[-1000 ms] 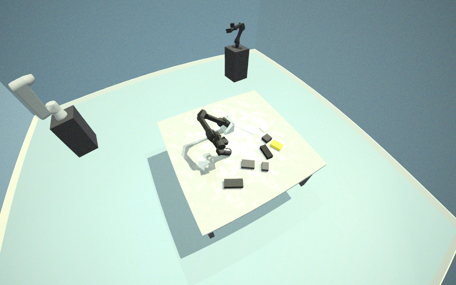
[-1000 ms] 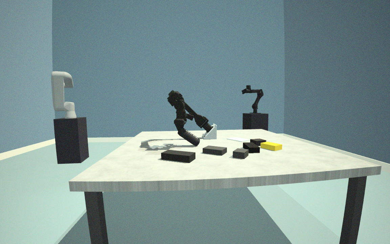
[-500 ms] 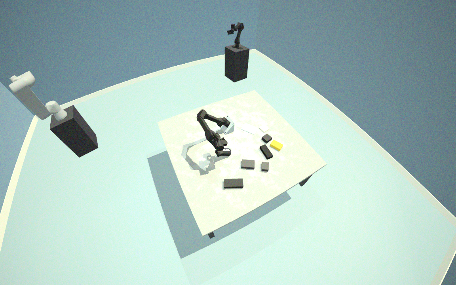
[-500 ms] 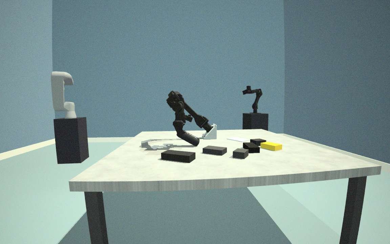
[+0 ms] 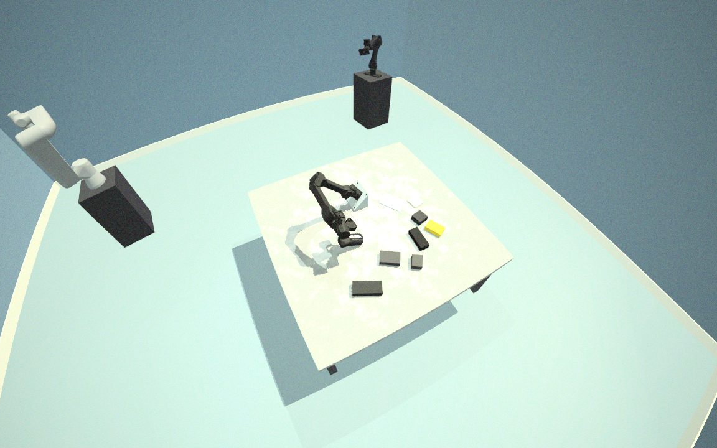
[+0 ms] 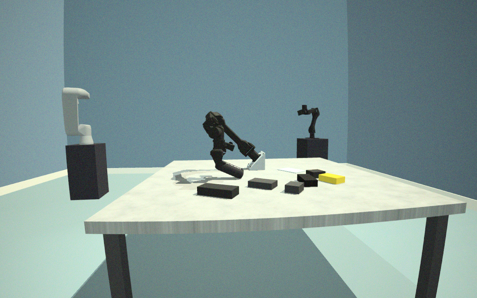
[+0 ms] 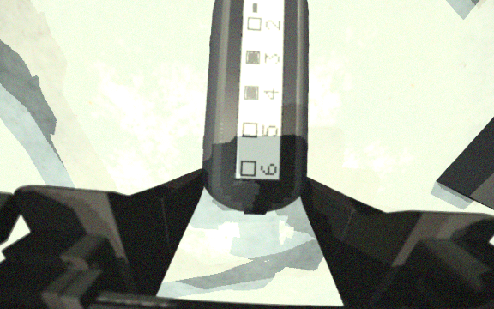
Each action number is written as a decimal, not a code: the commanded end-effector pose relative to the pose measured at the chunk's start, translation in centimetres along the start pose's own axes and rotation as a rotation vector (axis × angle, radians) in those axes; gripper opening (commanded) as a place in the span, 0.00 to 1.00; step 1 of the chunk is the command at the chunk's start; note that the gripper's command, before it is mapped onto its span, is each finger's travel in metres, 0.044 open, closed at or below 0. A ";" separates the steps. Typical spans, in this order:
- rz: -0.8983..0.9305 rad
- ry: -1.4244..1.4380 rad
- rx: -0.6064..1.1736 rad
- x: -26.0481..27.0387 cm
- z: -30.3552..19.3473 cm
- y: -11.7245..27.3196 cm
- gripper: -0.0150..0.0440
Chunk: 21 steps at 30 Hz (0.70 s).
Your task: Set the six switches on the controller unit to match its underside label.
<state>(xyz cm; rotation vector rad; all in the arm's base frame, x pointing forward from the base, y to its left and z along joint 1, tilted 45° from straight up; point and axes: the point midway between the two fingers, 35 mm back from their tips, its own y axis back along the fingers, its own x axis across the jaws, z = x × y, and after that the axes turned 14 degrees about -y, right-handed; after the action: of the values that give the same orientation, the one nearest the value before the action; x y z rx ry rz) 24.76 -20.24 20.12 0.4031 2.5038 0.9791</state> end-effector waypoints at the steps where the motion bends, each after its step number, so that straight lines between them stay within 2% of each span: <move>1: 0.007 0.011 -0.011 0.2 0.2 -0.4 0.83; 21: 0.007 0.011 -0.010 0.0 -0.4 -1.8 0.83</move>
<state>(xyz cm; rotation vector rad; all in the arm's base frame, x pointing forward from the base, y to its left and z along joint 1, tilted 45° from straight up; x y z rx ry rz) 24.38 -21.77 19.52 0.4051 2.5041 0.9804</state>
